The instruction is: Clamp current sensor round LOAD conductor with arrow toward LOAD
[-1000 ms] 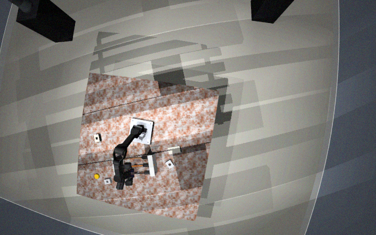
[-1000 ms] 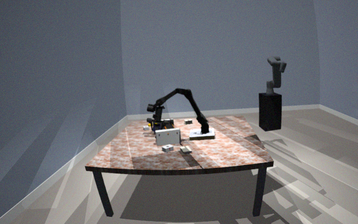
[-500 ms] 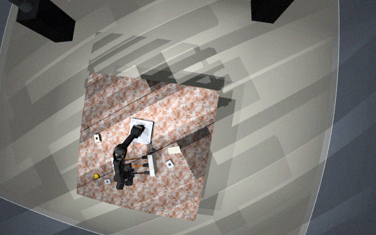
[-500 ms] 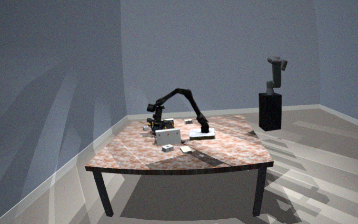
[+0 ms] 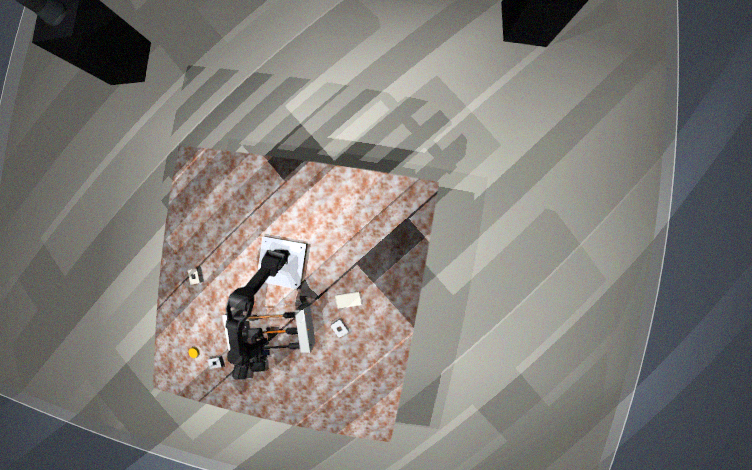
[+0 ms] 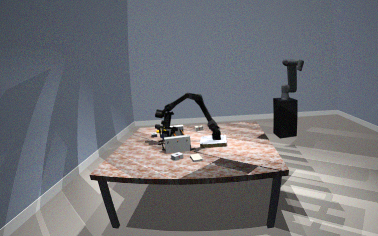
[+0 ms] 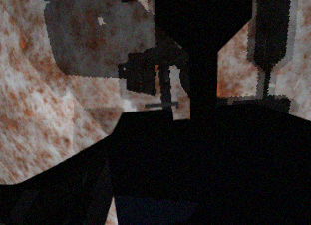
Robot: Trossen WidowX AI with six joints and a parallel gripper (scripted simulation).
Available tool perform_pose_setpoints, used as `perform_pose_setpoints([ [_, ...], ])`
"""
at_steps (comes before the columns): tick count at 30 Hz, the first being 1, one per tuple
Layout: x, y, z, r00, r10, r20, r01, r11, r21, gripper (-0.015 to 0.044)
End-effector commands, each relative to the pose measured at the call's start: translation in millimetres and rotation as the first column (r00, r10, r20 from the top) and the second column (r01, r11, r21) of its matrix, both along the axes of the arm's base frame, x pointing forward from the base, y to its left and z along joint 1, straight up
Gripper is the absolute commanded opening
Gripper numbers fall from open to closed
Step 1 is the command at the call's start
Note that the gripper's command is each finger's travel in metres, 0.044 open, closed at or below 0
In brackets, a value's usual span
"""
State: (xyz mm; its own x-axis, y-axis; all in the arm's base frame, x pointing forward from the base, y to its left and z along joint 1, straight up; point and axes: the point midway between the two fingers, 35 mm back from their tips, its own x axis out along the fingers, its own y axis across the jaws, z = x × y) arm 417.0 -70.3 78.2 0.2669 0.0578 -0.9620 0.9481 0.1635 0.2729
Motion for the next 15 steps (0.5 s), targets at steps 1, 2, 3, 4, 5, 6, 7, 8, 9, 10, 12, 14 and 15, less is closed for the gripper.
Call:
perform_pose_setpoints([
  [1, 0.7, -0.5, 1.3, 1.000, -0.001, 0.006, 0.001, 1.000, -0.002, 0.0000],
  [2, 0.7, -0.5, 1.3, 1.000, -0.001, 0.006, 0.001, 1.000, -0.002, 0.0000],
  [3, 0.7, -0.5, 1.3, 1.000, -0.001, 0.006, 0.001, 1.000, -0.002, 0.0000],
  [4, 0.7, -0.5, 1.3, 1.000, -0.001, 0.006, 0.001, 1.000, -0.002, 0.0000],
  [5, 0.7, -0.5, 1.3, 1.000, -0.001, 0.006, 0.001, 1.000, -0.002, 0.0000],
  [6, 0.7, -0.5, 1.3, 1.000, -0.001, 0.006, 0.001, 1.000, -0.002, 0.0000],
  [7, 0.7, -0.5, 1.3, 1.000, -0.001, 0.006, 0.001, 1.000, -0.002, 0.0000],
  [8, 0.7, -0.5, 1.3, 1.000, -0.001, 0.006, 0.001, 1.000, -0.002, 0.0000],
  [9, 0.7, -0.5, 1.3, 1.000, -0.001, 0.006, 0.001, 1.000, -0.002, 0.0000],
  [10, 0.7, -0.5, 1.3, 1.000, -0.001, 0.006, 0.001, 1.000, -0.002, 0.0000],
  [12, 0.0, 0.0, 0.0, 1.000, 0.000, 0.000, 0.000, 1.000, 0.000, 0.0053],
  [14, 0.0, 0.0, 0.0, 1.000, 0.000, 0.000, 0.000, 1.000, 0.000, 0.0105],
  [15, 0.0, 0.0, 0.0, 1.000, 0.000, 0.000, 0.000, 1.000, 0.000, 0.0131],
])
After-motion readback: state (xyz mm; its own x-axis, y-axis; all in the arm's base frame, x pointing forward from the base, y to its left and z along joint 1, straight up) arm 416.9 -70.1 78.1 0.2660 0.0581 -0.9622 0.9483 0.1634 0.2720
